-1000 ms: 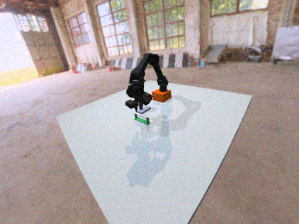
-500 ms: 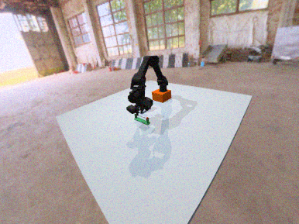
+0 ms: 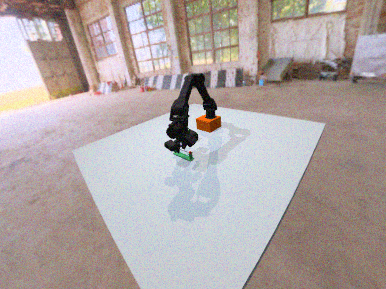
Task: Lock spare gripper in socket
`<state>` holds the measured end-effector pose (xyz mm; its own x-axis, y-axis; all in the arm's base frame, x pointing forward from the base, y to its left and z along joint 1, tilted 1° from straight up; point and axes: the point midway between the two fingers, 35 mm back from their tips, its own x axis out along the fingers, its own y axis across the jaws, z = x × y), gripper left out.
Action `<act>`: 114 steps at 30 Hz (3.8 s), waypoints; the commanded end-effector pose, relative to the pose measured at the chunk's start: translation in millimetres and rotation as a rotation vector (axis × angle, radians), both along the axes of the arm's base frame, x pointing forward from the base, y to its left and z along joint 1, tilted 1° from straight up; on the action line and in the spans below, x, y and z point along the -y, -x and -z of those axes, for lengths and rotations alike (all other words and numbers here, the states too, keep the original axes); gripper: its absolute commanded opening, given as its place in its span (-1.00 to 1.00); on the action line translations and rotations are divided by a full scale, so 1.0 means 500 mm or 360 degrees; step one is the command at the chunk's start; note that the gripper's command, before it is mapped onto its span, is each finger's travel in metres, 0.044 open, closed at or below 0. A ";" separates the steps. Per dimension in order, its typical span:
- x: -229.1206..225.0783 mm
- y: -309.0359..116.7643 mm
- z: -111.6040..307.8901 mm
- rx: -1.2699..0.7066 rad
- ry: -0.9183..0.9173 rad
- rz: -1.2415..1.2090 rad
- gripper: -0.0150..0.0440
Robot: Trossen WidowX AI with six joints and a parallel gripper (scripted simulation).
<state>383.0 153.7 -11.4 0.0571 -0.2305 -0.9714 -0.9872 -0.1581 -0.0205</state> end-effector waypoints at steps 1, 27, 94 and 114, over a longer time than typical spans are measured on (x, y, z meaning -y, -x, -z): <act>-0.001 0.003 0.016 -0.0007 -0.0003 0.0005 0.12; -0.001 0.004 0.037 -0.0008 -0.0003 0.0005 -0.49; 0.012 0.199 -0.128 -0.0027 -0.0001 0.0005 -0.49; 0.014 0.220 -0.022 -0.0034 -0.0003 0.0008 -0.49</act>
<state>272.3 145.5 3.9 0.0303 -0.2361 -0.9713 -0.9876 -0.1569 0.0073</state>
